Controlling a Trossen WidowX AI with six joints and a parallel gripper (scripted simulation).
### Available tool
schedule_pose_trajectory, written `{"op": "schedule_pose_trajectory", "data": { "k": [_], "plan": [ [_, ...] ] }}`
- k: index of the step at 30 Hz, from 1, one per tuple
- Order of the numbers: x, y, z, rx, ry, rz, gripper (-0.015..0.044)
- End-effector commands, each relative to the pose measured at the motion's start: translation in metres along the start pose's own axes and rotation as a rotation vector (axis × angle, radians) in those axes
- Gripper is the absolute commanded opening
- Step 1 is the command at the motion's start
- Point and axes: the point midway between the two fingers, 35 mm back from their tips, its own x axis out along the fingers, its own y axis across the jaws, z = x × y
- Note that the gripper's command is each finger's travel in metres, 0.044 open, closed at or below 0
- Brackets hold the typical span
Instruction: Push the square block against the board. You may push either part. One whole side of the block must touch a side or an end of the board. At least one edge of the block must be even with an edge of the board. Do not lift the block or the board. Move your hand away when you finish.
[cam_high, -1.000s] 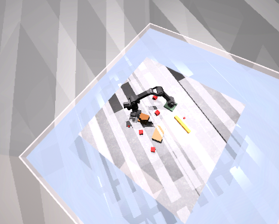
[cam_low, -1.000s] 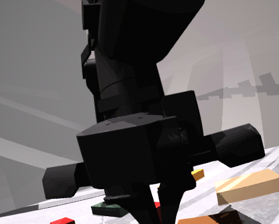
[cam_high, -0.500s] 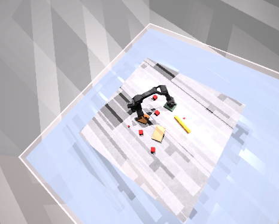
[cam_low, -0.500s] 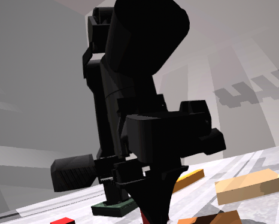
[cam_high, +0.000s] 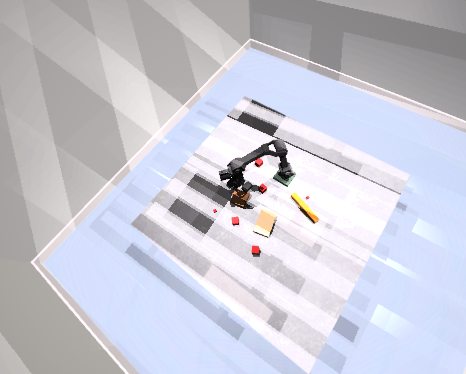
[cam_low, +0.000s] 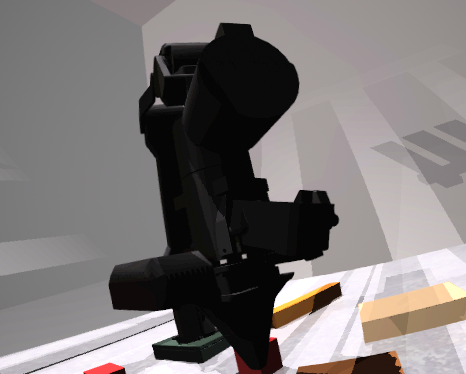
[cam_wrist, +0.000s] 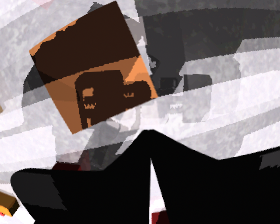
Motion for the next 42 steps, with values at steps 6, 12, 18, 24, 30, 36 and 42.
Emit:
{"op": "schedule_pose_trajectory", "data": {
  "k": [6, 12, 18, 24, 30, 36, 42],
  "plan": [
    [0.005, 0.018, -0.02, -0.316, 0.009, 0.01, 0.0],
    [0.006, 0.021, -0.023, -0.368, 0.009, 0.011, 0.0],
    [0.058, 0.021, -0.023, -0.368, 0.009, 0.011, 0.0],
    [0.061, 0.022, -0.023, -0.368, 0.009, 0.011, 0.0],
    [0.06, 0.023, -0.017, -0.368, 0.008, 0.011, 0.0],
    [0.06, 0.025, -0.009, -0.368, 0.008, 0.011, 0.0],
    [0.06, 0.027, -0.002, -0.368, 0.007, 0.011, 0.0]
  ]
}}
